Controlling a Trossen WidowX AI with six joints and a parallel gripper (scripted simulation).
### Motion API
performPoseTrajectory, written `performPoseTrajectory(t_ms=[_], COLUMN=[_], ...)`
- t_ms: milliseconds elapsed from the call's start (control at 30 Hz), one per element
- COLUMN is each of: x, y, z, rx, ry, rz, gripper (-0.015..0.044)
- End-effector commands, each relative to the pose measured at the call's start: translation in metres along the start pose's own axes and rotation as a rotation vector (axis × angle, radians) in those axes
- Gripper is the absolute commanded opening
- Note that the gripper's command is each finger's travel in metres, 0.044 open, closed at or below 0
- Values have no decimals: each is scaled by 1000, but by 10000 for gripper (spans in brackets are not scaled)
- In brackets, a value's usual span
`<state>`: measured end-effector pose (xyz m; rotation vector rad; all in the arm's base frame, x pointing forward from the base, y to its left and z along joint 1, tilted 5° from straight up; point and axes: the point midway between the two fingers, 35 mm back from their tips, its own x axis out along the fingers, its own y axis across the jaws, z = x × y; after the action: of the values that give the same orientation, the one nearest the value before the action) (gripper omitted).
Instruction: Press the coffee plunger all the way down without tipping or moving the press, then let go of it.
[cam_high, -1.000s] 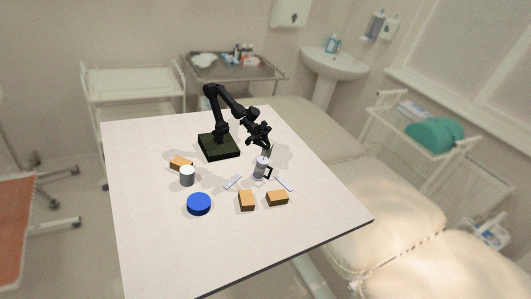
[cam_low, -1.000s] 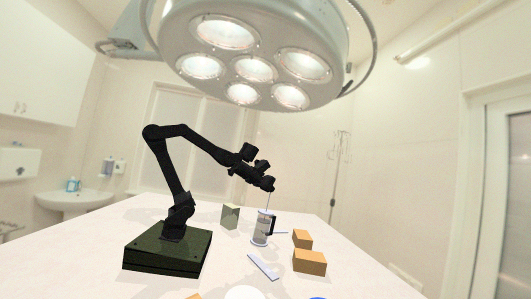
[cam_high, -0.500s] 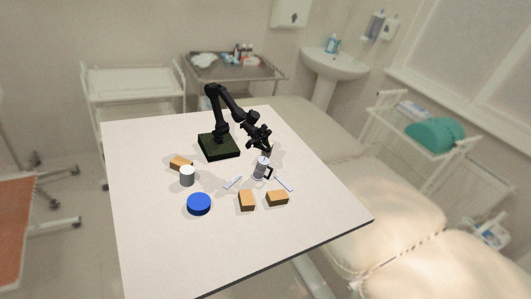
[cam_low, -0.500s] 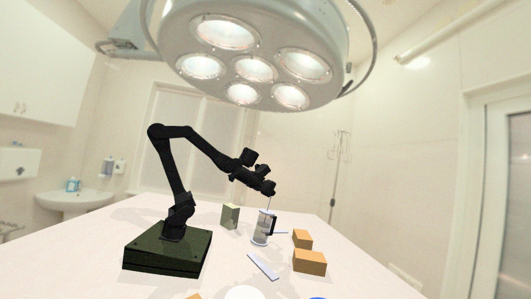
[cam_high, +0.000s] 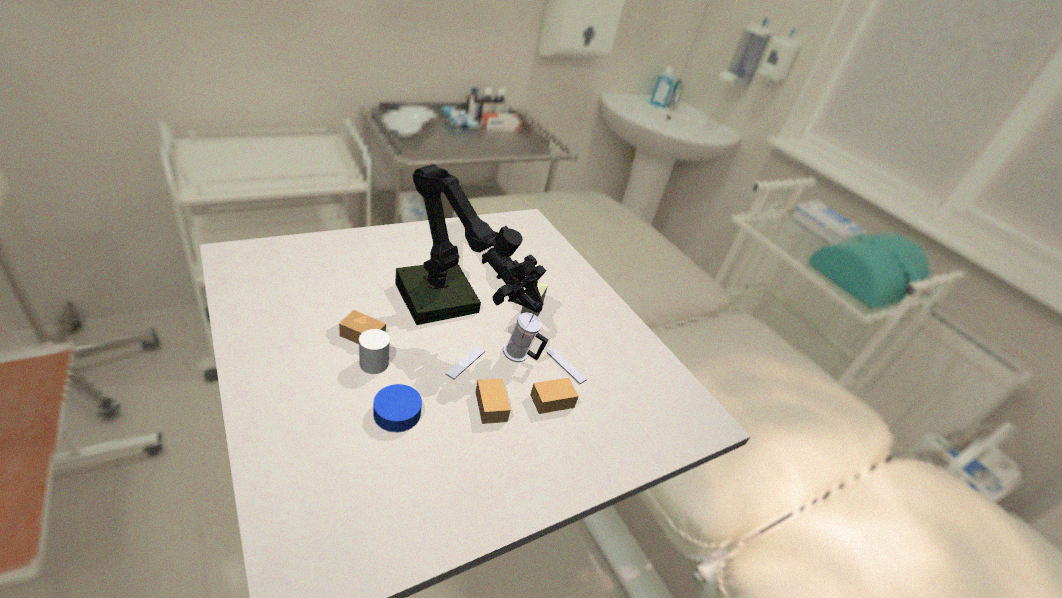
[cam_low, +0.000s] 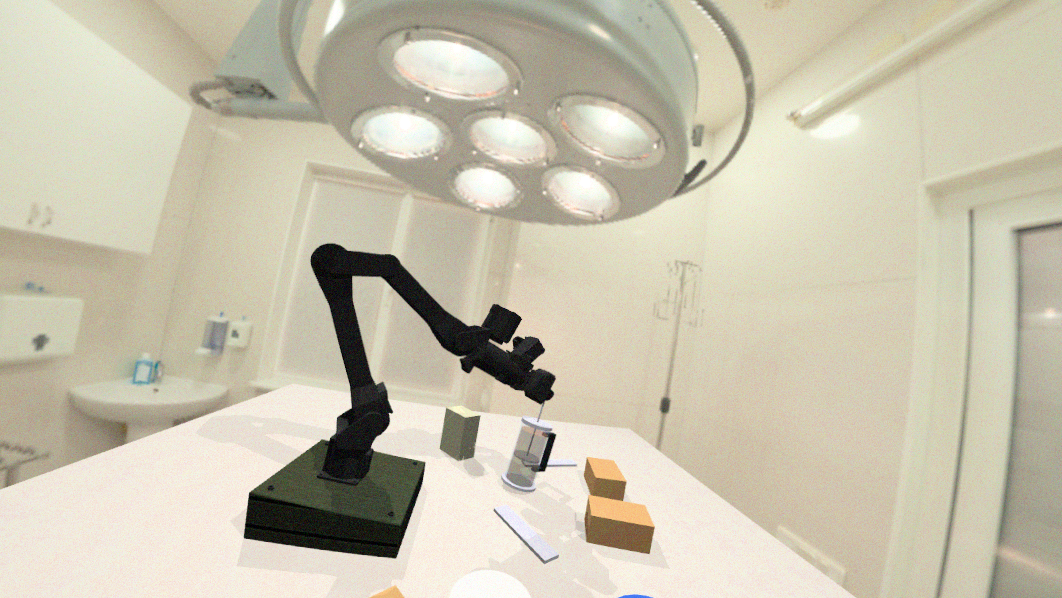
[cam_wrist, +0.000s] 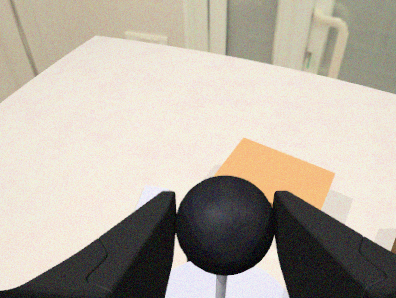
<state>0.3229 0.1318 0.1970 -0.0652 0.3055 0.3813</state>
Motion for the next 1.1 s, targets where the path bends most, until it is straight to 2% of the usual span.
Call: performPoseTrajectory(t_ms=[0, 1067], x=[10, 17], y=[0, 0], z=[-36, -29], rx=[0, 0], ry=[112, 111], rz=[1, 1], gripper=[119, 119])
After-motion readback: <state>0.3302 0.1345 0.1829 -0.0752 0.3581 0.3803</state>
